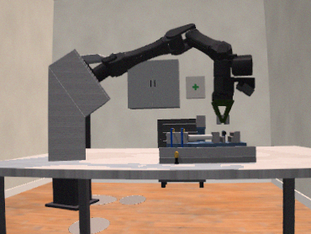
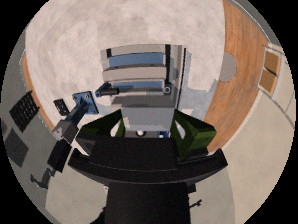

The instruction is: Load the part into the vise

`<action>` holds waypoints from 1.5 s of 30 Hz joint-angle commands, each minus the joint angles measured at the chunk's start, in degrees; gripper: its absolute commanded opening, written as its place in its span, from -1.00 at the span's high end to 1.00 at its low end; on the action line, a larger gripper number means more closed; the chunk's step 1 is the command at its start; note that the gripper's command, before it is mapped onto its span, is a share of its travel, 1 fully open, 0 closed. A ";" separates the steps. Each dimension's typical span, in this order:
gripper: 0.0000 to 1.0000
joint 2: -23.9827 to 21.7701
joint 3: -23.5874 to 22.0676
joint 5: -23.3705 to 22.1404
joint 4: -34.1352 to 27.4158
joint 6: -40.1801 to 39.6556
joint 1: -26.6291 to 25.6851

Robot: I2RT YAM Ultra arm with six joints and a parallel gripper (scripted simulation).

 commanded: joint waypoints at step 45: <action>1.00 -2.35 4.62 0.21 -2.22 -1.40 -1.10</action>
